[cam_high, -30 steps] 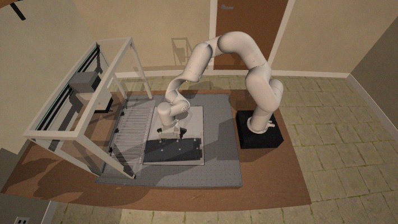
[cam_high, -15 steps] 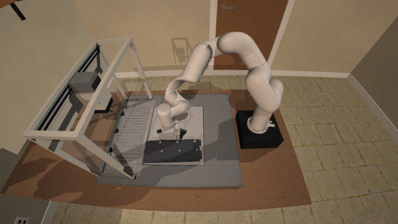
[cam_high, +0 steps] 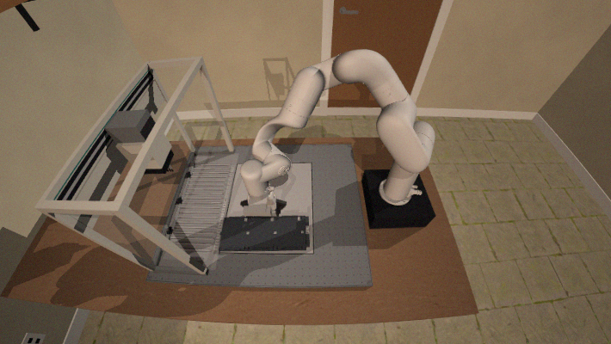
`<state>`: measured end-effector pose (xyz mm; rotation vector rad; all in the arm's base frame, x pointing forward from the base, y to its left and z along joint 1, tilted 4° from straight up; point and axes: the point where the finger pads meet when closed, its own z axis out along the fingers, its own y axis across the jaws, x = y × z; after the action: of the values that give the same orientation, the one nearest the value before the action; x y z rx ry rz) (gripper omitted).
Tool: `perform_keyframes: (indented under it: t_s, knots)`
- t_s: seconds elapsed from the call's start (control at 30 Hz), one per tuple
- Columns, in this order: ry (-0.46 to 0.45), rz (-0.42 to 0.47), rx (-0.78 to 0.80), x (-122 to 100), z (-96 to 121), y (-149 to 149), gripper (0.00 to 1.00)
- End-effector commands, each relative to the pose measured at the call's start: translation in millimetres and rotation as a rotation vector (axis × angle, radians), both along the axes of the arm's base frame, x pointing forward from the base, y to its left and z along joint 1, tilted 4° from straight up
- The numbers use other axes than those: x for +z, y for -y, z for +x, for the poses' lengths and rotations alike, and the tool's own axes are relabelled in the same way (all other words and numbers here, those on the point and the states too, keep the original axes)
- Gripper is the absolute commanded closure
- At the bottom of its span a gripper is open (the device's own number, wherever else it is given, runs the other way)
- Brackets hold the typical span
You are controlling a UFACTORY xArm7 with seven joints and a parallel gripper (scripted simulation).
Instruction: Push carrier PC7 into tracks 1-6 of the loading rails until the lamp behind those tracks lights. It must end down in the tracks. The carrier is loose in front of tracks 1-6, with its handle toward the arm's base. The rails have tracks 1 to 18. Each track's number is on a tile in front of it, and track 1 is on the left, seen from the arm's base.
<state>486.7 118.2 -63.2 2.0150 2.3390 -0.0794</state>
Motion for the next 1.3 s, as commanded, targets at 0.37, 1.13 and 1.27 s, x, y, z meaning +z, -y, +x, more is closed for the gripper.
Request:
perform_keyframes:
  t_s: [0.37, 1.13, 1.27]
  knots:
    - [0.004, 0.002, 0.001, 1.2, 0.5, -8.3, 0.00]
    - [0.004, 0.002, 0.001, 0.5, -0.9, -17.7, 0.00]
    - [0.004, 0.002, 0.001, 0.4, -1.2, -19.7, 0.00]
